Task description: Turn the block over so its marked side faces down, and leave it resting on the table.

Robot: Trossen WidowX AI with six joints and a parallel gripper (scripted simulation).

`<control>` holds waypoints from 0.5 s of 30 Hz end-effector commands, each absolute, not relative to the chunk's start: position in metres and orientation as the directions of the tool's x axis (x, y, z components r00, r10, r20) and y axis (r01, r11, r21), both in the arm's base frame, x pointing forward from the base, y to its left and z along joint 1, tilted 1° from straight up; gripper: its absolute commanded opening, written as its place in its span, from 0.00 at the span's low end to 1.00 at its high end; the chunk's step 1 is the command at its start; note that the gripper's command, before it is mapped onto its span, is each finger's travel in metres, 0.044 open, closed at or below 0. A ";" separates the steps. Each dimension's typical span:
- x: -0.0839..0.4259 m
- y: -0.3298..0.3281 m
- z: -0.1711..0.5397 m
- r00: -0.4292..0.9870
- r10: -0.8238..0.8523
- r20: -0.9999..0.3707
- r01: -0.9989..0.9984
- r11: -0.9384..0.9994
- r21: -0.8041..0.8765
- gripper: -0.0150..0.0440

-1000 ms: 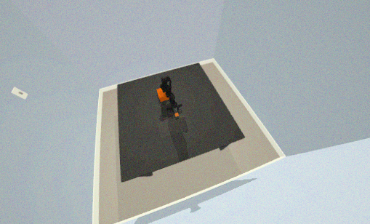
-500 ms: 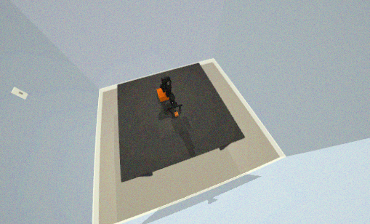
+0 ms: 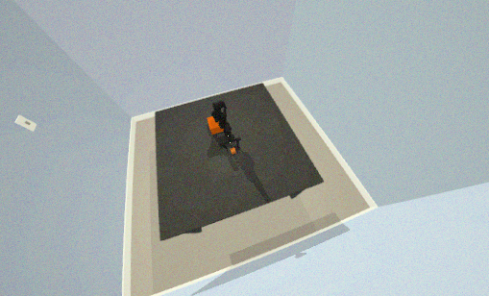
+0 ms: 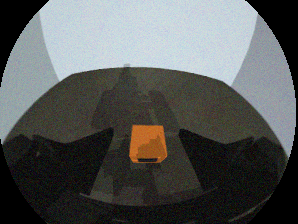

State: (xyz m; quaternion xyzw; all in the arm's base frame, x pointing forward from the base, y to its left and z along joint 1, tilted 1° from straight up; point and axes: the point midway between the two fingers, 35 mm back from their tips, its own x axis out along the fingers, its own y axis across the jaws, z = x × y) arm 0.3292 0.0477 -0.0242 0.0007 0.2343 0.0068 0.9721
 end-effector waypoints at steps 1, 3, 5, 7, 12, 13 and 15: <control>0.329 0.047 -0.024 0.891 0.008 -0.454 -0.011 1.000 -0.002 1.00; 0.329 0.047 -0.024 0.891 0.008 -0.454 -0.011 1.000 -0.002 1.00; 0.329 0.047 -0.024 0.891 0.008 -0.454 -0.011 1.000 -0.002 1.00; 0.329 0.047 -0.024 0.891 0.008 -0.454 -0.011 1.000 -0.002 1.00; 0.330 0.047 -0.024 0.889 0.009 -0.458 -0.011 1.000 -0.002 1.00; 0.332 0.048 -0.024 0.882 0.011 -0.470 -0.012 1.000 0.000 1.00; 0.337 0.051 -0.024 0.856 0.017 -0.516 -0.016 1.000 0.006 1.00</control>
